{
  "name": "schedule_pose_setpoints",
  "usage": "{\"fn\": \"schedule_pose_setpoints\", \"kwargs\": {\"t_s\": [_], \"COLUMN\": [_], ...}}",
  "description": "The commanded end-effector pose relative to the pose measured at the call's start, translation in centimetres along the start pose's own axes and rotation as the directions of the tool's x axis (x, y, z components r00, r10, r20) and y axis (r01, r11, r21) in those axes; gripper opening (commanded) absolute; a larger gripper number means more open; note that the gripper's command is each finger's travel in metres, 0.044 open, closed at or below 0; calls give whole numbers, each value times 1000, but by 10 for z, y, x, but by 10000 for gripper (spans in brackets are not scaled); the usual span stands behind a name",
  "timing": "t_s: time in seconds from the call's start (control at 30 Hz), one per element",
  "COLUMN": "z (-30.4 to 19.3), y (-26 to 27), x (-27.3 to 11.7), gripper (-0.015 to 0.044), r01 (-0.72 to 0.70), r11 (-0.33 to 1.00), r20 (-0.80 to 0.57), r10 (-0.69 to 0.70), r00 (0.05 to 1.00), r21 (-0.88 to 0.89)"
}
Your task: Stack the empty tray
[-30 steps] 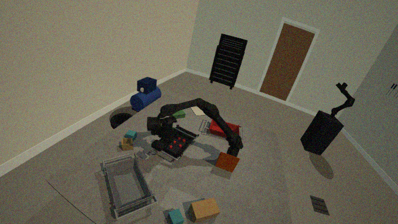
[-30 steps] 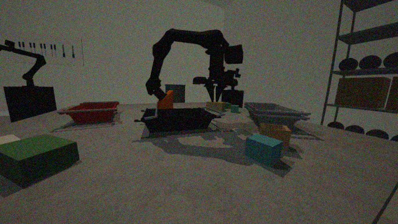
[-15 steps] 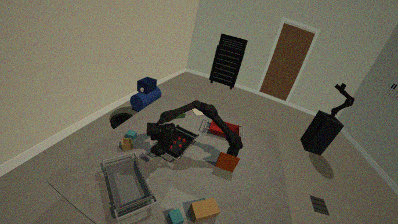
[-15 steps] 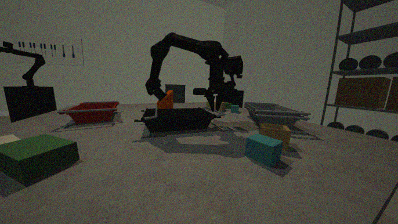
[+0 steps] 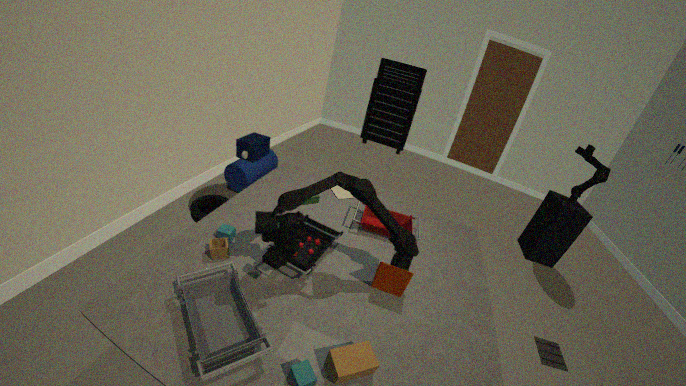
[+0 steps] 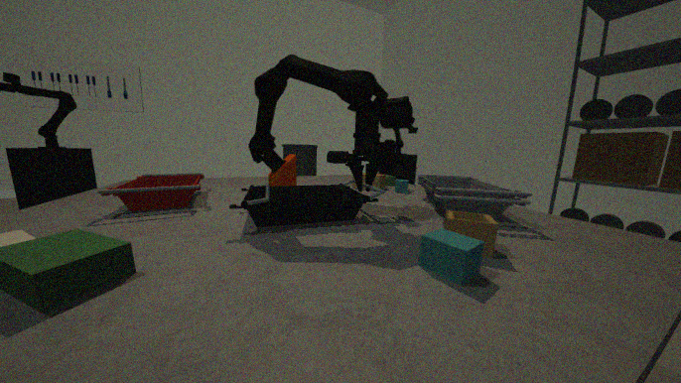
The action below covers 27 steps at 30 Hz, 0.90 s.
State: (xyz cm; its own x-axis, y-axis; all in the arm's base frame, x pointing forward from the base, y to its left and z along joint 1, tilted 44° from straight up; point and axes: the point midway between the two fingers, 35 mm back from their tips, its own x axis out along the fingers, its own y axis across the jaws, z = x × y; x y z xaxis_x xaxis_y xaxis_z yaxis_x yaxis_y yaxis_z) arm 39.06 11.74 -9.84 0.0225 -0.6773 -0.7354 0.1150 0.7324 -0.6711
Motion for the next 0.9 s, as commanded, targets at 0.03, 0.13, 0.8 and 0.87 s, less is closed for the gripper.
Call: {"fn": "schedule_pose_setpoints", "kwargs": {"t_s": [0.03,0.13,0.8,0.87], "z": [2,2,2,2], "y": [-13,-21,-67,-66], "x": [-12,-15,-1,-9], "gripper": [80,80,80,80], "r01": [5,6,9,8], "r11": [1000,1000,1000,1000], "r20": [3,3,3,3], "r10": [-5,-6,-9,-8], "r00": [1000,1000,1000,1000], "r21": [7,6,6,6]}}
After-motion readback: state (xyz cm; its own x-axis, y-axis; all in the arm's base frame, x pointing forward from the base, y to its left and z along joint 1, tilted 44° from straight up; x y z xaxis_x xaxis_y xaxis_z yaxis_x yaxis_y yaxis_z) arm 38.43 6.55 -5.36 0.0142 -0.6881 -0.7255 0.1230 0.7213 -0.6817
